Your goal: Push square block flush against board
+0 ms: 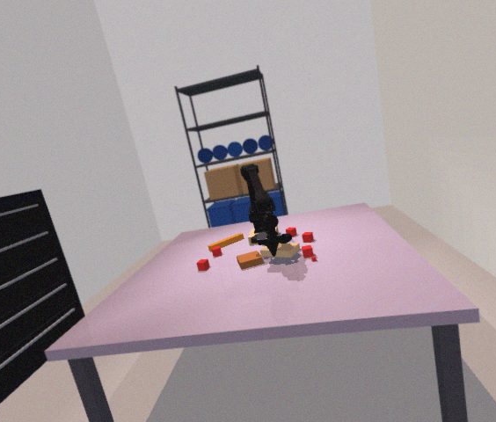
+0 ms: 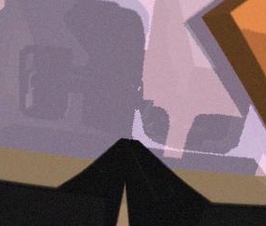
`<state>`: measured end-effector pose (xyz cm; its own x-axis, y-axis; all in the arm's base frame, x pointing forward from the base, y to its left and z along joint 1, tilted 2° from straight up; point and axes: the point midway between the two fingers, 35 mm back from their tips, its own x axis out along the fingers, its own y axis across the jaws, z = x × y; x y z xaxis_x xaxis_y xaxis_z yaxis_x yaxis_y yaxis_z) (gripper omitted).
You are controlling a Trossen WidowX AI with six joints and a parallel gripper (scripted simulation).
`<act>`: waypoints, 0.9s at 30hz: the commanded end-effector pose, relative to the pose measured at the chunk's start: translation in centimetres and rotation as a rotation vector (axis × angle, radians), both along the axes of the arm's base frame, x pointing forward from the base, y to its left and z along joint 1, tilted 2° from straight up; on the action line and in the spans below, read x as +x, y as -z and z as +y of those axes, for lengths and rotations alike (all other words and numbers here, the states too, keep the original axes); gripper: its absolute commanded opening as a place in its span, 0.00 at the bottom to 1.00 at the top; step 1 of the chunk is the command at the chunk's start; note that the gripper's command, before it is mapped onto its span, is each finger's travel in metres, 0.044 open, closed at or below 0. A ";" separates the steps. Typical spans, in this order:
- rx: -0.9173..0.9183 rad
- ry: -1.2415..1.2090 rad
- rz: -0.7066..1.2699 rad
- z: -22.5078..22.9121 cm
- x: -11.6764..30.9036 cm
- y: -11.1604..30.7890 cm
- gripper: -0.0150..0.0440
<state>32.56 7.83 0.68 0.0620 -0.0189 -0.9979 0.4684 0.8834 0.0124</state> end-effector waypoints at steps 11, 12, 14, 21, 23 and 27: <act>0.002 -0.001 0.018 0.9 -2.2 0.4 0.25; 0.002 -0.001 0.018 1.0 -2.3 0.5 0.25; 0.002 -0.001 0.018 1.1 -2.6 0.5 0.25; 0.003 -0.001 0.019 1.4 -3.4 0.5 0.25; 0.003 -0.001 0.019 1.5 -3.6 0.6 0.25; 0.003 -0.001 0.019 1.5 -3.7 0.6 0.25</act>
